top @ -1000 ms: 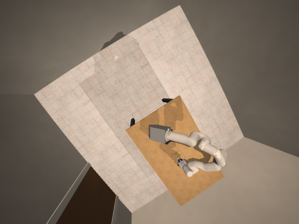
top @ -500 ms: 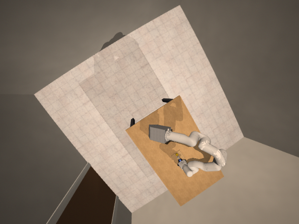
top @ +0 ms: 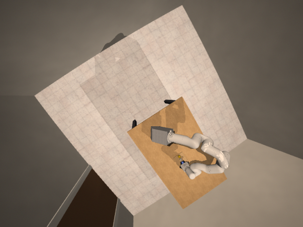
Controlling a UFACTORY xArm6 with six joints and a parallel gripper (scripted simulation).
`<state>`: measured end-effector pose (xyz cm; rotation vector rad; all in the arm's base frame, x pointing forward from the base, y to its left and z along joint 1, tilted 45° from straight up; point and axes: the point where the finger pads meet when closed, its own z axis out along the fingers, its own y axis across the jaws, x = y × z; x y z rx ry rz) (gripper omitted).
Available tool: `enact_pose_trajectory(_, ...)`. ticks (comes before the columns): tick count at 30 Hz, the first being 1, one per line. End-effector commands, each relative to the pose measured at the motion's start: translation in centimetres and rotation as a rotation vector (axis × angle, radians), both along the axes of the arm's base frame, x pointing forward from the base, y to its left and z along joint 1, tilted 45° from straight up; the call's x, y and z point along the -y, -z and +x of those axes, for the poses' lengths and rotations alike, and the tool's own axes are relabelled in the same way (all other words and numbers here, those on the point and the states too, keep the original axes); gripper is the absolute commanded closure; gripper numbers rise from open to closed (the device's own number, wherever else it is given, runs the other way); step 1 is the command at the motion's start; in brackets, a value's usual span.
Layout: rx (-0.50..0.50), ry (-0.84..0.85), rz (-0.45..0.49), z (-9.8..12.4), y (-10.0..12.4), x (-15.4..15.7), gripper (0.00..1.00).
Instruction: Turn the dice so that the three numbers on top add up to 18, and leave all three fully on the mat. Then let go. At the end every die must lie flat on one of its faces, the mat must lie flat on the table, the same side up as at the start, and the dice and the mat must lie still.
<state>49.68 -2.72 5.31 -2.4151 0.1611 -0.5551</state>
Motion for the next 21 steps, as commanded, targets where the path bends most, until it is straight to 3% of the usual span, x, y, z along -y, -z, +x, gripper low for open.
enact_pose_trajectory(1, 0.002, 0.001, -0.001, 0.1, -0.1, 0.1, 0.58)
enact_pose_trajectory(16, 0.002, 0.001, -0.001, -0.1, -0.3, 0.3, 0.58)
enact_pose_trajectory(21, 0.002, 0.001, -0.001, -0.7, -1.4, 1.1, 0.58)
